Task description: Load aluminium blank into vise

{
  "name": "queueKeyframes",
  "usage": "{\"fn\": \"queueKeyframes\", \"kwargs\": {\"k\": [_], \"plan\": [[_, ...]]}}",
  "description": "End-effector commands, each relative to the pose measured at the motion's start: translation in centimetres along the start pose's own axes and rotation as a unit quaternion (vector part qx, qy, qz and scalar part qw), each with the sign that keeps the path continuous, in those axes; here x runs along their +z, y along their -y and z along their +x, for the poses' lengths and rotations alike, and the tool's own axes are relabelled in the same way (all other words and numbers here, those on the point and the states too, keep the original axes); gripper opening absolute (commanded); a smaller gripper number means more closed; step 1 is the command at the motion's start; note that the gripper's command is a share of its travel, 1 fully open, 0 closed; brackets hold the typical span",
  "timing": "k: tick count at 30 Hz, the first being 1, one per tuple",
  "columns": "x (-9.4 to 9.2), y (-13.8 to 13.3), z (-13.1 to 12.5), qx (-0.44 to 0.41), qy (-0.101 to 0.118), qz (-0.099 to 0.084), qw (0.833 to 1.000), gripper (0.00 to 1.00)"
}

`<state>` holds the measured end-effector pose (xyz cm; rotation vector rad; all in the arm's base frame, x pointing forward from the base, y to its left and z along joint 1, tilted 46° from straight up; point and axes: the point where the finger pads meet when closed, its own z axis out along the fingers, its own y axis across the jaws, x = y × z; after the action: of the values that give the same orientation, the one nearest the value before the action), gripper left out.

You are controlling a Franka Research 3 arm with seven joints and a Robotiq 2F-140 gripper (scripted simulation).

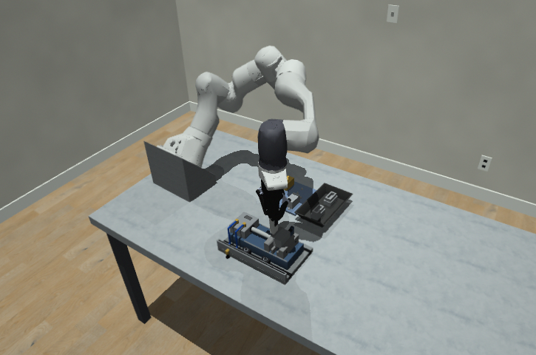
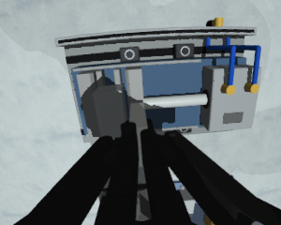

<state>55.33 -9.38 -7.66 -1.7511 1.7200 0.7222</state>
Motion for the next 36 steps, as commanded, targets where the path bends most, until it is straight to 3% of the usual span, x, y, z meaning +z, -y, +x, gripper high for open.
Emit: {"fn": "queueKeyframes", "kwargs": {"k": [1,36], "plan": [[0.40,0.01,0.02,-0.002,0.000,0.000,1.000,0.00],[1.00,0.01,0.02,-0.002,0.000,0.000,1.000,0.00]]}}
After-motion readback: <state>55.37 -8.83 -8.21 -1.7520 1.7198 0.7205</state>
